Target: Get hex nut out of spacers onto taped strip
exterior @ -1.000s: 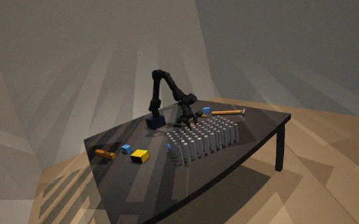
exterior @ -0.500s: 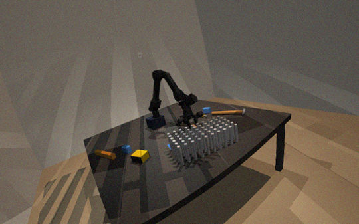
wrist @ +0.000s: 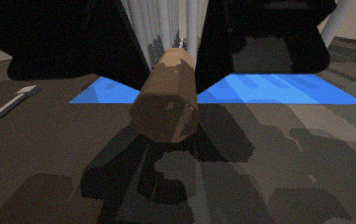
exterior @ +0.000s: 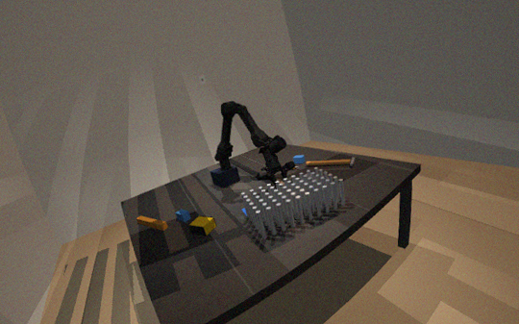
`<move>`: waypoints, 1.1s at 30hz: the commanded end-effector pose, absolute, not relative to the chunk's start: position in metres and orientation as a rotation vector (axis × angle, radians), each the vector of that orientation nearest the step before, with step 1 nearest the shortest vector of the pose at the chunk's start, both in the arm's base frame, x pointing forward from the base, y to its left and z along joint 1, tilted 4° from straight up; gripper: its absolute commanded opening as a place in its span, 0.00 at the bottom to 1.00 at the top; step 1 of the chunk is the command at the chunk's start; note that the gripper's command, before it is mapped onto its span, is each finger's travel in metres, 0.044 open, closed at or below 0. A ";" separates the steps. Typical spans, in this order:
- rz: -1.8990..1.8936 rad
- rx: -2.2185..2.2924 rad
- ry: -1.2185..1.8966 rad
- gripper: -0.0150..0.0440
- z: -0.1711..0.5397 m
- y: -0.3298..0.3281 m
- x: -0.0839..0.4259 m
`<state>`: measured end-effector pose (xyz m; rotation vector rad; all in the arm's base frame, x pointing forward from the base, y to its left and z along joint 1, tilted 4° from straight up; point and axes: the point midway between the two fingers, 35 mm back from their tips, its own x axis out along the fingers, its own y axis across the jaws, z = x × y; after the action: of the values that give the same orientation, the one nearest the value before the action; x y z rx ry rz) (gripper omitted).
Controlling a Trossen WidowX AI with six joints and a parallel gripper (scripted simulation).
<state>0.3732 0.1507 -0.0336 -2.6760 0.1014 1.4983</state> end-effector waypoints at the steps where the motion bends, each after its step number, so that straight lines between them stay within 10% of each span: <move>1: 1.486 -2.680 0.093 0.25 -0.031 0.152 0.379; 33: 1.483 -2.682 0.093 0.25 -0.031 0.150 0.400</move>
<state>0.3947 0.1488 -0.0341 -2.6779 0.1014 1.4952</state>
